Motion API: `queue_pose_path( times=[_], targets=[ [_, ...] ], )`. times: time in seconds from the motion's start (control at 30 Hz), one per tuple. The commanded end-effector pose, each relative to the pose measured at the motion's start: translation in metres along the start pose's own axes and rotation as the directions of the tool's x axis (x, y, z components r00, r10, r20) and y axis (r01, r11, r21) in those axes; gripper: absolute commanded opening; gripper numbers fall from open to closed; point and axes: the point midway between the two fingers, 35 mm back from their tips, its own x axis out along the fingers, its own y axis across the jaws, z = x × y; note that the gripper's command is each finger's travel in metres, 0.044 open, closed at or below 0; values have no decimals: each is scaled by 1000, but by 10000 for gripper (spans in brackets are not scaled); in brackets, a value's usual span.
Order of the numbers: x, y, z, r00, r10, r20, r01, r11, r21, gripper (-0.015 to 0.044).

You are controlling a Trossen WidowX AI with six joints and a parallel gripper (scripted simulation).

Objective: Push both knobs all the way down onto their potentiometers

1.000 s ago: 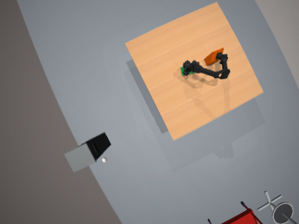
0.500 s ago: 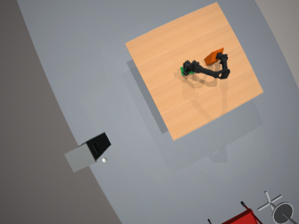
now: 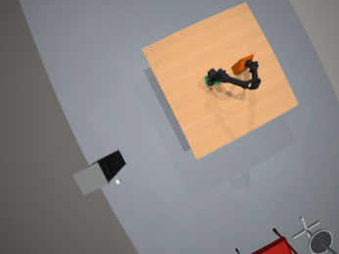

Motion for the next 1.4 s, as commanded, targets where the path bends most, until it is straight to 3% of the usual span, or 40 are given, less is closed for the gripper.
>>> queue_pose_path(
  times=[0.0,1.37],
  targets=[
    [6,1,-1,1000,-4,-4,4,1000,-9,0],
    [13,1,-1,1000,-4,-4,4,1000,-9,0]
  ],
)
